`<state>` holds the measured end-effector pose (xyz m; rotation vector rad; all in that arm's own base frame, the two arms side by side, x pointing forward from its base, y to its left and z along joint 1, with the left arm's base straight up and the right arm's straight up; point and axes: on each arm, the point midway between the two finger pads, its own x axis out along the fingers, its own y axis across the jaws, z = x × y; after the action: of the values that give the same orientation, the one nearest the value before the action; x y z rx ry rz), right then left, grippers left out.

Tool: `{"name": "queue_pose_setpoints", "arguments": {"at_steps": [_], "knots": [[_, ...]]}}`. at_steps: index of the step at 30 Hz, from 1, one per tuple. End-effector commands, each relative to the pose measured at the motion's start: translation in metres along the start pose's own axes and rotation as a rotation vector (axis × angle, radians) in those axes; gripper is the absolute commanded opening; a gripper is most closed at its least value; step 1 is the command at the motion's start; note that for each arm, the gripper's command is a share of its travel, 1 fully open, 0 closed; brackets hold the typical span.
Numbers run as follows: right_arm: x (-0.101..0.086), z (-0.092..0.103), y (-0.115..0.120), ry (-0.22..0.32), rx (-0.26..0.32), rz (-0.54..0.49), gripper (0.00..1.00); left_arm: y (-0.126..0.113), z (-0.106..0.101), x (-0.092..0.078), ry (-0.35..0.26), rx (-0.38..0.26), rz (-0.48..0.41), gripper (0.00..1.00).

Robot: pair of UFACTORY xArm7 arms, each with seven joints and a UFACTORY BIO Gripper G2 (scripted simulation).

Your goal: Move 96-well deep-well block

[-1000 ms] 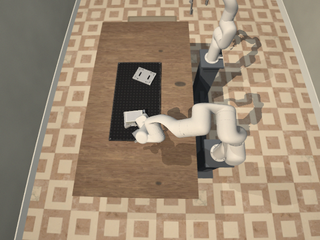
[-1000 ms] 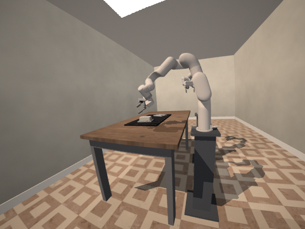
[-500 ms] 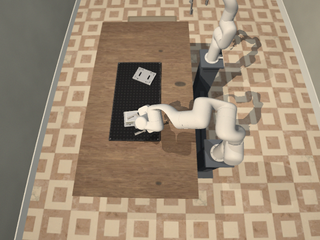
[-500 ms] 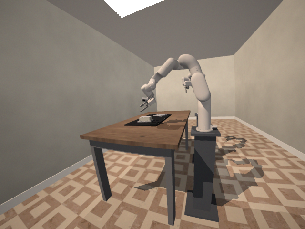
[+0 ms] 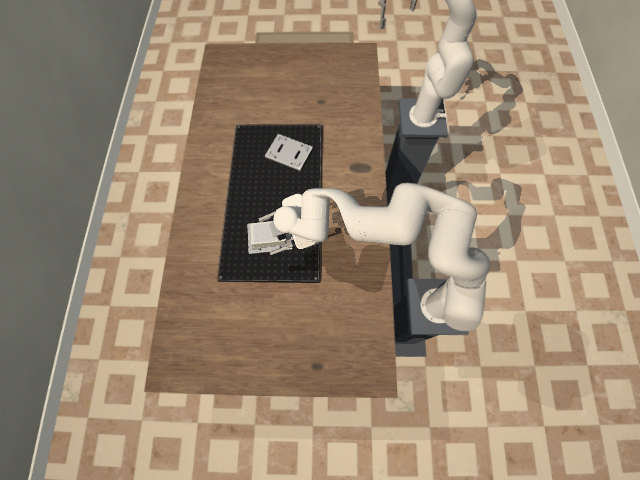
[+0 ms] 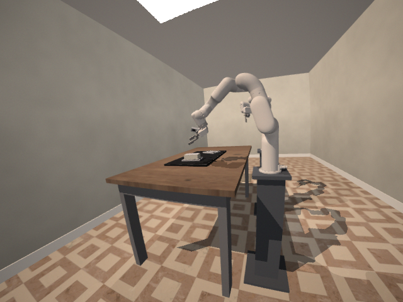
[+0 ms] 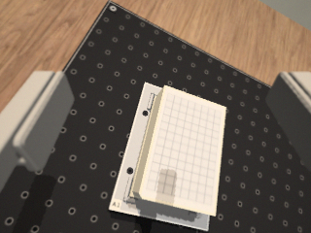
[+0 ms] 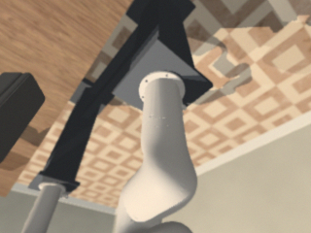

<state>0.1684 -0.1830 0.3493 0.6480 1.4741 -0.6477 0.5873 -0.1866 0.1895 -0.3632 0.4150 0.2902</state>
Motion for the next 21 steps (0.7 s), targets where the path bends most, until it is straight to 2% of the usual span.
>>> {"name": "queue_pose_setpoints", "arguments": {"at_steps": [1, 3, 4, 7, 10, 14, 17, 21], "knots": [[-0.001, 0.000, 0.000, -0.002, 0.000, 0.000, 1.00, -0.016, -0.001, -0.007, -0.031, 0.067, -0.023, 0.37], [-0.001, 0.000, 0.000, -0.002, 0.000, 0.000, 1.00, -0.016, -0.001, -0.007, -0.031, 0.067, -0.023, 0.37], [-0.001, 0.000, 0.000, -0.002, 0.000, 0.000, 1.00, -0.020, -0.002, -0.009, -0.038, 0.085, -0.030, 0.37], [-0.001, 0.000, 0.000, -0.002, 0.000, 0.000, 1.00, -0.033, -0.005, -0.015, -0.038, 0.085, -0.030, 0.37], [-0.001, 0.000, 0.000, -0.002, 0.000, 0.000, 1.00, -0.046, -0.007, -0.022, -0.078, 0.152, -0.060, 0.37], [-0.001, 0.000, 0.000, -0.002, 0.000, 0.000, 1.00, -0.059, -0.009, -0.029, -0.078, 0.152, -0.060, 0.37], [-0.001, 0.000, 0.000, -0.002, 0.000, 0.000, 1.00, -0.072, -0.011, -0.036, -0.125, 0.210, -0.093, 0.37], [-0.001, 0.000, 0.000, -0.002, 0.000, 0.000, 1.00, -0.080, -0.012, -0.041, -0.124, 0.210, -0.093, 0.37]]}}
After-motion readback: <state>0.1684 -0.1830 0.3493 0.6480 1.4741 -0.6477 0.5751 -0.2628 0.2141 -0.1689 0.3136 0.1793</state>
